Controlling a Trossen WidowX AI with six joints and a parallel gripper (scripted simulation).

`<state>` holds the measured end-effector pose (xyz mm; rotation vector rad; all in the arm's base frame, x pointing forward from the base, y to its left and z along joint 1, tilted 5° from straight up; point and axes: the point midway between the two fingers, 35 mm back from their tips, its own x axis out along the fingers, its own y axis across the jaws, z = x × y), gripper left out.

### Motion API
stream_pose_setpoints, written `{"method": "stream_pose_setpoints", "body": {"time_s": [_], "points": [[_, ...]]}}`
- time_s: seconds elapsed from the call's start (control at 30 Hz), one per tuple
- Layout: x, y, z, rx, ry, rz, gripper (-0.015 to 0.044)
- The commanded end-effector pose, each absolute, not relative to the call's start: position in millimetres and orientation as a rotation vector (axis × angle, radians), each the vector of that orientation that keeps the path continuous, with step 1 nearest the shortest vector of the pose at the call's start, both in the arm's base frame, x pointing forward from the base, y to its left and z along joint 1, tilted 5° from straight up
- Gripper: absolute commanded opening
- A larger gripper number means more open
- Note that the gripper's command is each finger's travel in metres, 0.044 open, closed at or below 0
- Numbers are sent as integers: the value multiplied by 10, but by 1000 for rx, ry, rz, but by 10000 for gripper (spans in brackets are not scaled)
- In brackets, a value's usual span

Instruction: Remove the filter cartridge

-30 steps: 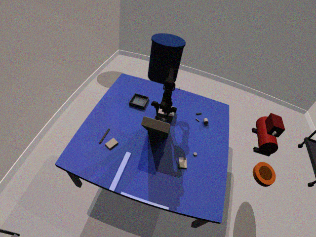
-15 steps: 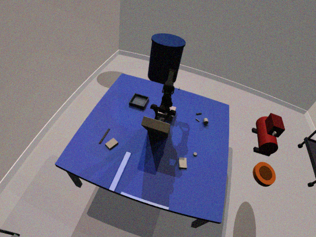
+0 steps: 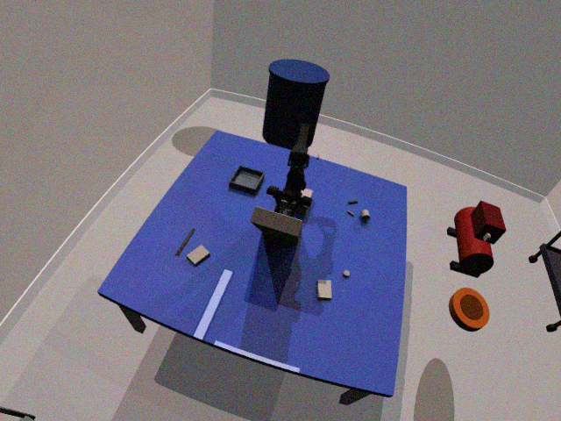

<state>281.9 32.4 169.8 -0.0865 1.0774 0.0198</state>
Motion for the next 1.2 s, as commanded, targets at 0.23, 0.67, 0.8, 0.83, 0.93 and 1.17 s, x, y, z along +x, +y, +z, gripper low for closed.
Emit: {"method": "stream_pose_setpoints", "body": {"time_s": [0.23, 0.67, 0.8, 0.83, 0.93, 1.17], "points": [[2818, 325, 1702, -86, 1077, 20, 191], [2971, 335, 1899, -89, 1075, 14, 0], [2934, 343, 2017, -89, 1076, 14, 0], [2918, 346, 2064, -89, 1076, 14, 0], [2863, 354, 2204, -89, 1077, 14, 0], [2701, 362, 2522, -89, 1078, 14, 0]]}}
